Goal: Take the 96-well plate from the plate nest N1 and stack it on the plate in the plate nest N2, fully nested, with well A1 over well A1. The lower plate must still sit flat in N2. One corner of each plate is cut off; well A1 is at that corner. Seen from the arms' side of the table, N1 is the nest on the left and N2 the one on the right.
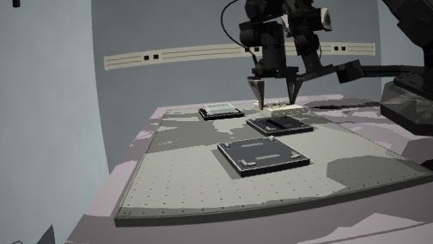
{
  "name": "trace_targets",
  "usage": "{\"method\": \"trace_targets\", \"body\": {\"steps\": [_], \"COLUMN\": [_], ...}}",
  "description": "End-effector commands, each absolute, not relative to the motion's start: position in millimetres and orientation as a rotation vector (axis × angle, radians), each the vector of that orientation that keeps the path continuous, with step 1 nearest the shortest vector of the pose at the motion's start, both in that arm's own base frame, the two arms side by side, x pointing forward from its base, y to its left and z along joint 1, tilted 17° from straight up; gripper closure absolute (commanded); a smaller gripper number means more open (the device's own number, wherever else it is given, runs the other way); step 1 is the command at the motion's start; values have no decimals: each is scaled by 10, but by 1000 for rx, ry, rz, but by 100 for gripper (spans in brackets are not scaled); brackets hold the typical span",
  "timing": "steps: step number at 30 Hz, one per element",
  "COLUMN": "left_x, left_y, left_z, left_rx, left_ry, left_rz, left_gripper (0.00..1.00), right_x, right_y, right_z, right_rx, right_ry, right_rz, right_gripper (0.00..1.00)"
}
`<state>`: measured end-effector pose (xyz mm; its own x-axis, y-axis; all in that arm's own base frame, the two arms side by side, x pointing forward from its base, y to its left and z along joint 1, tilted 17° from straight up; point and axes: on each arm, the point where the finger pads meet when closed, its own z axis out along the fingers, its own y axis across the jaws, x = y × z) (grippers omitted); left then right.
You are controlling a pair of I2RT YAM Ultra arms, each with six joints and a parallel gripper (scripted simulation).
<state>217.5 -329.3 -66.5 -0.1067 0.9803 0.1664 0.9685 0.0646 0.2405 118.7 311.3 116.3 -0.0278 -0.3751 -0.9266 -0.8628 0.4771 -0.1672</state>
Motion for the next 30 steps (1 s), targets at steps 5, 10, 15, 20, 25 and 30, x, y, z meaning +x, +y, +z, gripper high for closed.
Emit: {"method": "trace_targets", "body": {"steps": [5,10,15,20,25,30], "left_x": [2115,2108,2175,2161,2161,2228], "left_y": [-3510,-3501,-3441,-3471,-3471,-3550], "left_z": [-583,-570,-732,-696,-696,-655], "left_rx": [2077,2075,2078,2078,2078,2049], "left_ry": [2234,2244,2257,2246,2246,2221], "left_rz": [432,437,450,443,443,408], "left_gripper": [22,22,22,22,22,22], "right_x": [1169,1169,1169,1169,1169,1169], "right_y": [3151,3151,3151,3151,3151,3151], "right_z": [1297,1297,1297,1297,1297,1297], "right_rx": [-1058,-1058,-1058,-1058,-1058,-1058], "right_ry": [1591,1591,1591,1591,1591,1591], "right_rz": [584,584,584,584,584,584], "right_gripper": [0,0,0,0,0,0]}}
